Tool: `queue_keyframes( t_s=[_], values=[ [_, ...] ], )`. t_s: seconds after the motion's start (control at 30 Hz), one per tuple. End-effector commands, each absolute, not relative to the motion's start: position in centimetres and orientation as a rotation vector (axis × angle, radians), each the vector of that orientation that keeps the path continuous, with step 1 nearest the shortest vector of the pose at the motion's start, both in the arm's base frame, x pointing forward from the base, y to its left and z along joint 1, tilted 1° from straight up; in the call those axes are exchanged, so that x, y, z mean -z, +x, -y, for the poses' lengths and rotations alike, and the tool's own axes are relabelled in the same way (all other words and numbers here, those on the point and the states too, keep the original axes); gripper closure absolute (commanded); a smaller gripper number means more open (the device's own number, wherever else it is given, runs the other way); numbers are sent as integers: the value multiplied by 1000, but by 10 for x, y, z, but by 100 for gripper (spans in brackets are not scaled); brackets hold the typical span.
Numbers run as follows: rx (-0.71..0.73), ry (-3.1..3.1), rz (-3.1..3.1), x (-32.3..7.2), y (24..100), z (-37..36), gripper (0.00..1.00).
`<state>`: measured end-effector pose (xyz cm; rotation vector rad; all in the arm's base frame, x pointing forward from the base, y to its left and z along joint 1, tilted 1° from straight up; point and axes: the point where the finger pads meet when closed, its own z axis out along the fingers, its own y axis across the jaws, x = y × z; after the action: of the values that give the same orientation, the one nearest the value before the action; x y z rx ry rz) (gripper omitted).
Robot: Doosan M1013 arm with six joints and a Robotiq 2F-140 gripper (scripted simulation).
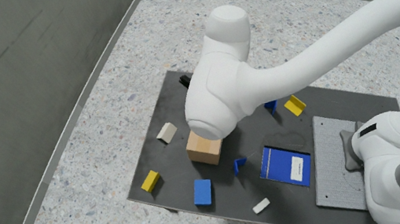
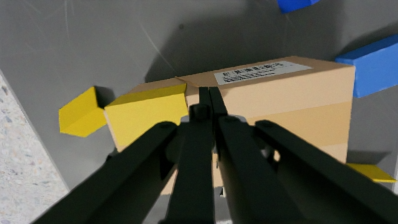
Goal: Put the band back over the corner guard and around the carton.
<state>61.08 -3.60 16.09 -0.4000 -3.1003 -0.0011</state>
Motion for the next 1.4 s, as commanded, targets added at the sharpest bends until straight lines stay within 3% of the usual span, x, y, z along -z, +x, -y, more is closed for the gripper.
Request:
queue_keyframes(
  t_s=[0.0,1.37],
  values=[
    [2,-400,3102,-162,607,36,90],
    [2,-400,3102,-162,588,40,90]
  ],
)
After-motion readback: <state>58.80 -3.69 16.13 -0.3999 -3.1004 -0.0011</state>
